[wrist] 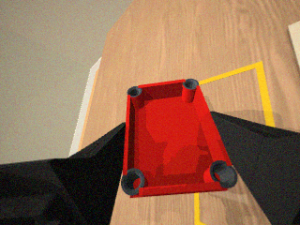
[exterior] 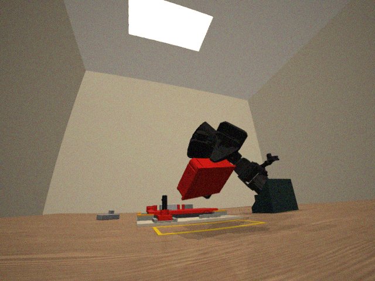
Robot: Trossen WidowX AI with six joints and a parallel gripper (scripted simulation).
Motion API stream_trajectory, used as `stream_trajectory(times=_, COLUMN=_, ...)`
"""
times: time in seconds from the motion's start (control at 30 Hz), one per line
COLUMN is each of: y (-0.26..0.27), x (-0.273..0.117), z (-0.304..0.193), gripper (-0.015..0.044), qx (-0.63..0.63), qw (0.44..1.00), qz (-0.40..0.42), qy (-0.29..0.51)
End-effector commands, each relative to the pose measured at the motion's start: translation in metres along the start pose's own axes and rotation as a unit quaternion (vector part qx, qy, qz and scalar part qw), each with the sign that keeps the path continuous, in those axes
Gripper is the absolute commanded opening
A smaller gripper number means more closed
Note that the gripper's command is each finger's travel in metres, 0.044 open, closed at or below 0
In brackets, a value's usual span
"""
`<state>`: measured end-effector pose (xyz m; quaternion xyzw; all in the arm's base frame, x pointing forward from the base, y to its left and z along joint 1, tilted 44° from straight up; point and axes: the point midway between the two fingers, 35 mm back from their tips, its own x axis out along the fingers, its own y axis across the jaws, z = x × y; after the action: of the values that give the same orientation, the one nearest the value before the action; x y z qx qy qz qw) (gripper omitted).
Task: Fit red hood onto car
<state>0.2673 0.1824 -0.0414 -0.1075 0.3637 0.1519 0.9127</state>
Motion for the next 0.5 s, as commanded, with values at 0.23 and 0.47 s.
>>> stream_trajectory(times=0.23, y=0.0000, x=0.0000, z=0.0005, gripper=0.0000, qx=0.107, qw=0.994, qz=0.000, qy=-0.002)
stream_trajectory(times=0.47, y=0.0000, x=0.0000, z=0.0004, gripper=0.0000, qx=0.175, qw=0.985, qz=0.000, qy=-0.002)
